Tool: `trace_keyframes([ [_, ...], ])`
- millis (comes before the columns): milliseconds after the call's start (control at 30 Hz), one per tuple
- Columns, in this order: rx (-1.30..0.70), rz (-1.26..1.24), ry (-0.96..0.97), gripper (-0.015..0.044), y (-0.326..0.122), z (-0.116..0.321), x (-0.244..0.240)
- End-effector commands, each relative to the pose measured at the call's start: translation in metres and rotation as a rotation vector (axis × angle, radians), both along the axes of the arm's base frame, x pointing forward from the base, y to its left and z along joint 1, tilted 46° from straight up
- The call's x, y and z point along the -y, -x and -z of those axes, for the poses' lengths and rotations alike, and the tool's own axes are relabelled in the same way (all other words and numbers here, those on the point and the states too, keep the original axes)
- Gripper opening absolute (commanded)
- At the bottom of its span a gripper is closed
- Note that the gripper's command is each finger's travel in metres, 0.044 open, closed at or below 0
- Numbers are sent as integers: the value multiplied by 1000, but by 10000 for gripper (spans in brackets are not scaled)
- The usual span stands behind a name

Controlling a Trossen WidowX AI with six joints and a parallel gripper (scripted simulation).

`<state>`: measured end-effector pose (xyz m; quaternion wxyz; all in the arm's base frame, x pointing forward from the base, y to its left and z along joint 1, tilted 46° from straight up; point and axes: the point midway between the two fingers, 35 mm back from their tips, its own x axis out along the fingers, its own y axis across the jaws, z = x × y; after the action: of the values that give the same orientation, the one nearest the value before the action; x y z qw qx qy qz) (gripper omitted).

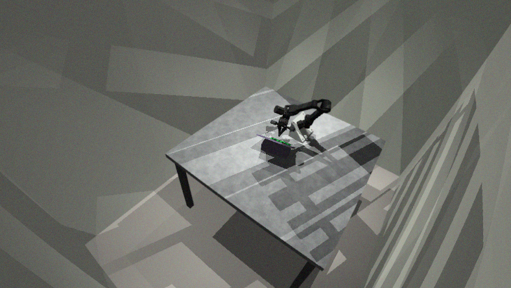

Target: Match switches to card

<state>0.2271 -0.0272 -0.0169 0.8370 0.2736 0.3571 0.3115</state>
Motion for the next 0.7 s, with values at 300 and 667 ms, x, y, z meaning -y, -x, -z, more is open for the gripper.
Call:
trace_keyframes([
  [300, -3, 1, -10, 0, -8, 6, -13],
  [667, -3, 1, -10, 0, -11, 8, -17],
])
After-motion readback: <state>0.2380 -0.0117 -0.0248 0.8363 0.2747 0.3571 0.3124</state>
